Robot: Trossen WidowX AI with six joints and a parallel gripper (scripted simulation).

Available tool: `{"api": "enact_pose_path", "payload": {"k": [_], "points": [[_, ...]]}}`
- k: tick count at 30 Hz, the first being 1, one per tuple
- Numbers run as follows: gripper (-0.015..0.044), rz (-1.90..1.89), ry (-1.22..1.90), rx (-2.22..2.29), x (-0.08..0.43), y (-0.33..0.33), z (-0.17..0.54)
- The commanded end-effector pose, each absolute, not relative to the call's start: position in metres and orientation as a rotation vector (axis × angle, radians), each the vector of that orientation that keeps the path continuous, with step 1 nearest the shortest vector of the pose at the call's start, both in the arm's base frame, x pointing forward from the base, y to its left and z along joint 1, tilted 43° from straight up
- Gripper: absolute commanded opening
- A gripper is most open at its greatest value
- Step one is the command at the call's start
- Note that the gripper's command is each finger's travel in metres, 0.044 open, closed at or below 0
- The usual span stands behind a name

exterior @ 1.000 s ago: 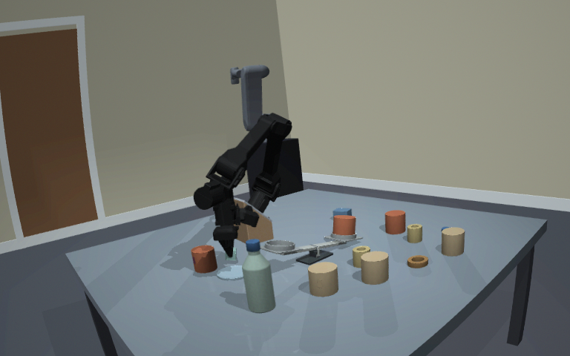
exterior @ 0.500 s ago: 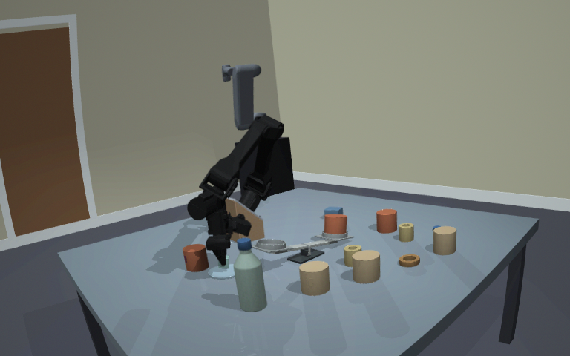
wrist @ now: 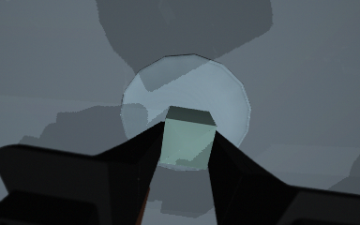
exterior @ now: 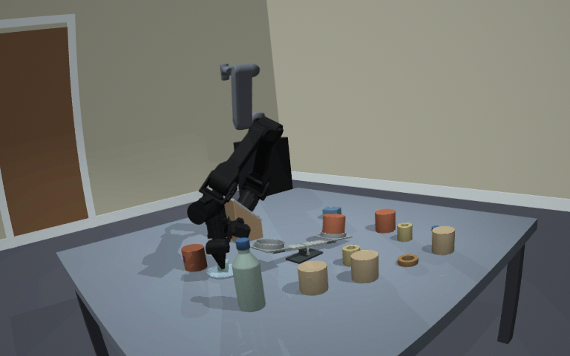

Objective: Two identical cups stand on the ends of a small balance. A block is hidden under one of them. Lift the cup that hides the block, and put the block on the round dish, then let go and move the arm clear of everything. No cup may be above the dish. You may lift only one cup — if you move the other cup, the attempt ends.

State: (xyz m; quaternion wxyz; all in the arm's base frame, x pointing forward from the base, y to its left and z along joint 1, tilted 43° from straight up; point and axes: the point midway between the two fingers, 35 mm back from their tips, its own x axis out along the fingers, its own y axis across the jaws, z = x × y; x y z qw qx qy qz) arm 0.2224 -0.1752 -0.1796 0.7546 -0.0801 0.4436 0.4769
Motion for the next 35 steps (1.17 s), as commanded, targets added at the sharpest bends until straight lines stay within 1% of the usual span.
{"api": "enact_pose_path", "payload": {"k": [1,11,15,21,26,35], "points": [[0.0184,1.04,0.967,-0.176,0.223,-0.176,-0.179],[0.044,1.04,0.968,-0.174,0.222,-0.18,-0.174],[0.044,1.041,0.97,-0.165,0.214,-0.208,-0.143],[0.044,1.041,0.97,-0.163,0.212,-0.213,-0.137],[0.044,1.032,0.97,-0.158,0.203,-0.239,-0.107],[0.044,1.032,0.97,-0.158,0.203,-0.241,-0.106]]}}
